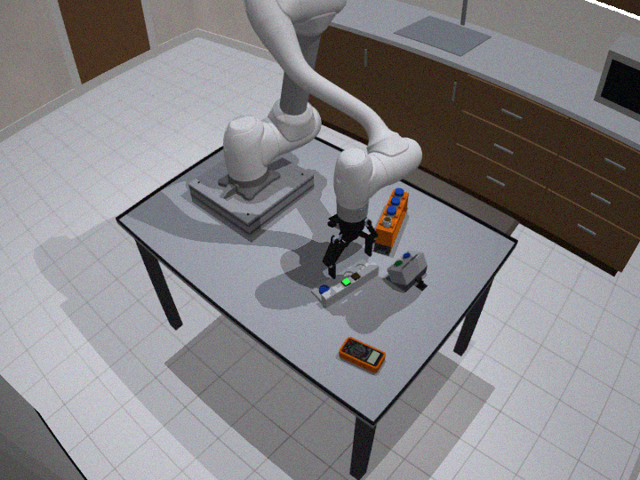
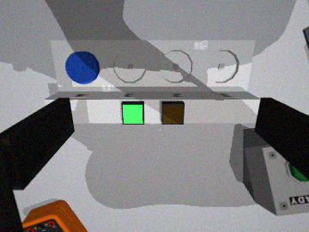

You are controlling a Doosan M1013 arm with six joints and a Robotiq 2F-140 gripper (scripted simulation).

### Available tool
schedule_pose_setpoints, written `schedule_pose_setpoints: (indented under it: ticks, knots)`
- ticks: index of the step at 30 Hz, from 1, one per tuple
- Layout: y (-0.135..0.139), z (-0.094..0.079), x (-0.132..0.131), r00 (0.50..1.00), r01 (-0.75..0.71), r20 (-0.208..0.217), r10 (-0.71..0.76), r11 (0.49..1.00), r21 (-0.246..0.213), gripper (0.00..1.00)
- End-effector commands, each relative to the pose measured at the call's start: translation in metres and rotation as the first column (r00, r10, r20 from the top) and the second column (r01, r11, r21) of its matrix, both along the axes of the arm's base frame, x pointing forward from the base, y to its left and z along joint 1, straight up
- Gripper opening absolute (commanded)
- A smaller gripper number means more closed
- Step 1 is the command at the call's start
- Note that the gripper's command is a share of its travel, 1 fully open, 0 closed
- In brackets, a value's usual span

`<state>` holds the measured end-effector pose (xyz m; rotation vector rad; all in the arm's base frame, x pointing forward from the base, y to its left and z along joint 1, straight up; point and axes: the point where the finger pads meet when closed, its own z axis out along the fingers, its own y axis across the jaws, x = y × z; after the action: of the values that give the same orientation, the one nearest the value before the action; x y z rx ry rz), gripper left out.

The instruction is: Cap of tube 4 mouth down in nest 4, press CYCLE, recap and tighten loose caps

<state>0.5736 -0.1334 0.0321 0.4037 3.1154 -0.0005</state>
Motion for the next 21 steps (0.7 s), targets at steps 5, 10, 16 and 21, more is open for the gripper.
schedule_pose_setpoints:
  ticks: [5,10,16,21]
  knots:
    - [-0.027,0.028,-0.016,1.000,0.000,0.001,0.000,1.000,0.000,0.36]
    - [-0.054,0.055,-0.032,1.000,0.000,0.001,0.000,1.000,0.000,0.36]
    - [-0.077,0.079,-0.045,1.000,0.000,0.001,0.000,1.000,0.000,0.36]
    - [-0.077,0.074,-0.045,1.000,0.000,0.001,0.000,1.000,0.000,0.36]
